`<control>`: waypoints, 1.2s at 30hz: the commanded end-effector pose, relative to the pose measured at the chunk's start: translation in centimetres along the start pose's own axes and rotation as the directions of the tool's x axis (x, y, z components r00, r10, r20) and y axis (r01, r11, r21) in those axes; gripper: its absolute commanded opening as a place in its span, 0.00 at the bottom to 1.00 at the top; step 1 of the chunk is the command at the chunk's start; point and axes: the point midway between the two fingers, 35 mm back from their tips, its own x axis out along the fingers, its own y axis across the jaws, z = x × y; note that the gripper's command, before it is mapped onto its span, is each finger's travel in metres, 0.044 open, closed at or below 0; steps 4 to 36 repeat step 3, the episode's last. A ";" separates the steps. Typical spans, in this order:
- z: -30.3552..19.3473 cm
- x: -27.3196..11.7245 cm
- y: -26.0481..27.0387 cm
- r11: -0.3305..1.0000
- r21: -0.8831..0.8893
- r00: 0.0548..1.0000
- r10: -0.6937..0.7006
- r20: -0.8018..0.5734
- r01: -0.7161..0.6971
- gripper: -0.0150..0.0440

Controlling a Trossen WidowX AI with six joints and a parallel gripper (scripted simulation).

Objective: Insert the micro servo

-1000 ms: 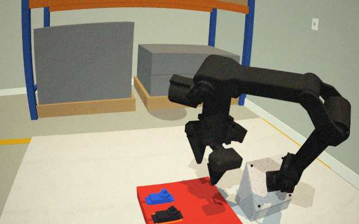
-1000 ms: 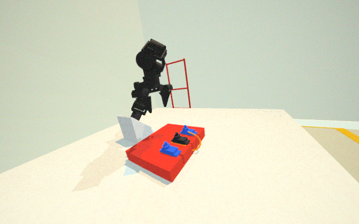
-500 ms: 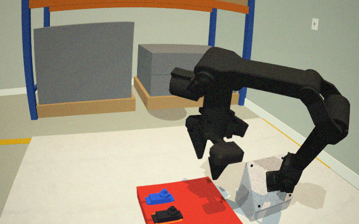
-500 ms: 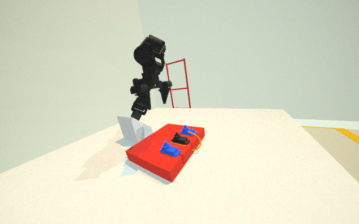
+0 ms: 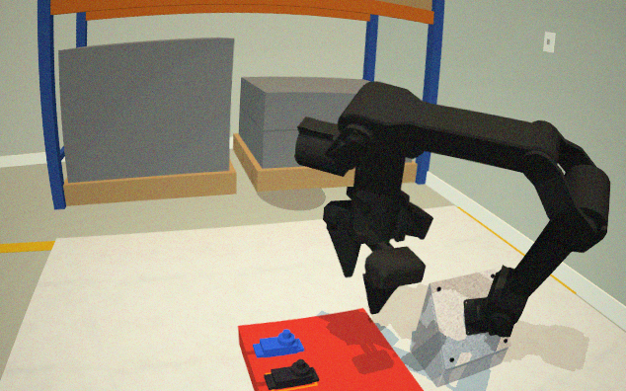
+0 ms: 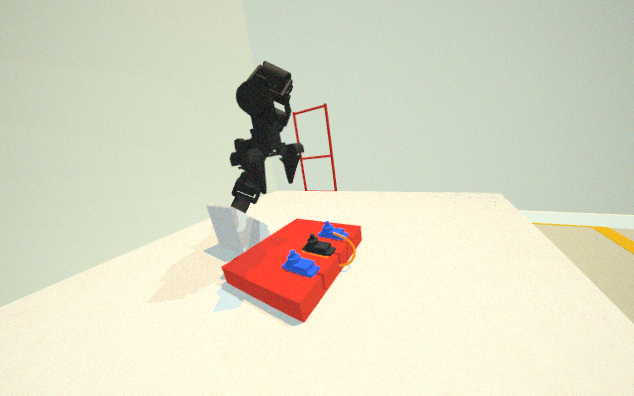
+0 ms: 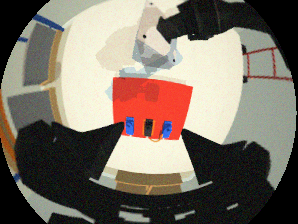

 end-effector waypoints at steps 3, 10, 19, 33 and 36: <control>0.1 0.0 0.1 1.000 -0.005 1.000 0.002 0.005 -0.002 1.00; 0.1 0.0 0.1 1.000 -0.005 1.000 0.002 0.005 -0.002 1.00; 0.1 0.0 0.1 1.000 -0.005 1.000 0.002 0.005 -0.002 1.00; 0.1 0.0 0.1 1.000 -0.005 1.000 0.002 0.005 -0.002 1.00; 0.1 0.0 0.1 1.000 -0.005 1.000 0.002 0.005 -0.002 1.00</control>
